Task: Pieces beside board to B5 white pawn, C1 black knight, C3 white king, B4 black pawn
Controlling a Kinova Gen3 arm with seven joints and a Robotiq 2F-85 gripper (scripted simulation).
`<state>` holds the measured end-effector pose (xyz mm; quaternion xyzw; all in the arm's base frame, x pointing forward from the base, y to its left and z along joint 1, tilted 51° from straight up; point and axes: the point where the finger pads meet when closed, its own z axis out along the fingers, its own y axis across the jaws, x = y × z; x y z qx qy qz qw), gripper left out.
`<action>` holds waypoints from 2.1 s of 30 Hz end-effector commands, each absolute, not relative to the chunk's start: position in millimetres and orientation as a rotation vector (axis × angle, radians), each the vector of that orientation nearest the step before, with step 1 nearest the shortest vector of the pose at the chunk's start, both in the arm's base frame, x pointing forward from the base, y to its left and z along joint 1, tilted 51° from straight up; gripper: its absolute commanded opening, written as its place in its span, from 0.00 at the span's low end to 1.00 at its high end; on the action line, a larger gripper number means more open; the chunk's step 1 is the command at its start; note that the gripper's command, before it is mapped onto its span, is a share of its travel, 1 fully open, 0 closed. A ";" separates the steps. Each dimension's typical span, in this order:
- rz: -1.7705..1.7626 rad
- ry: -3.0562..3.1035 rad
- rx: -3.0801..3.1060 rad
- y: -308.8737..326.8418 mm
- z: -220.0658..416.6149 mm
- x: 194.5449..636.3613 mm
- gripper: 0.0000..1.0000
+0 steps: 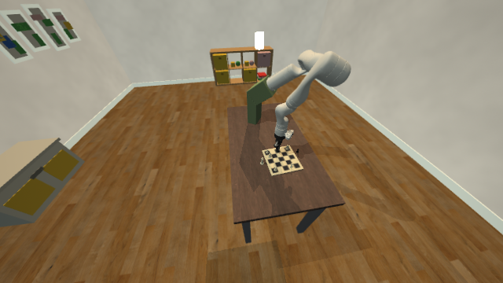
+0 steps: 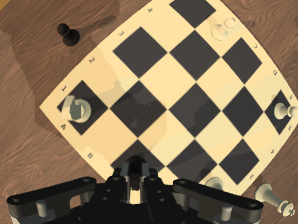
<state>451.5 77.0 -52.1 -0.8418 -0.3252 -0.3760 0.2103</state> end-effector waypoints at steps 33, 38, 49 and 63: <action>-1.044 -0.899 -2.341 58.9 -32.2 436.0 0.37; -1.044 -0.899 -2.341 48.6 -21.4 427.3 0.37; -1.046 -0.906 -2.341 24.5 3.6 407.1 0.37; -1.047 -0.901 -2.347 22.0 2.9 407.3 1.00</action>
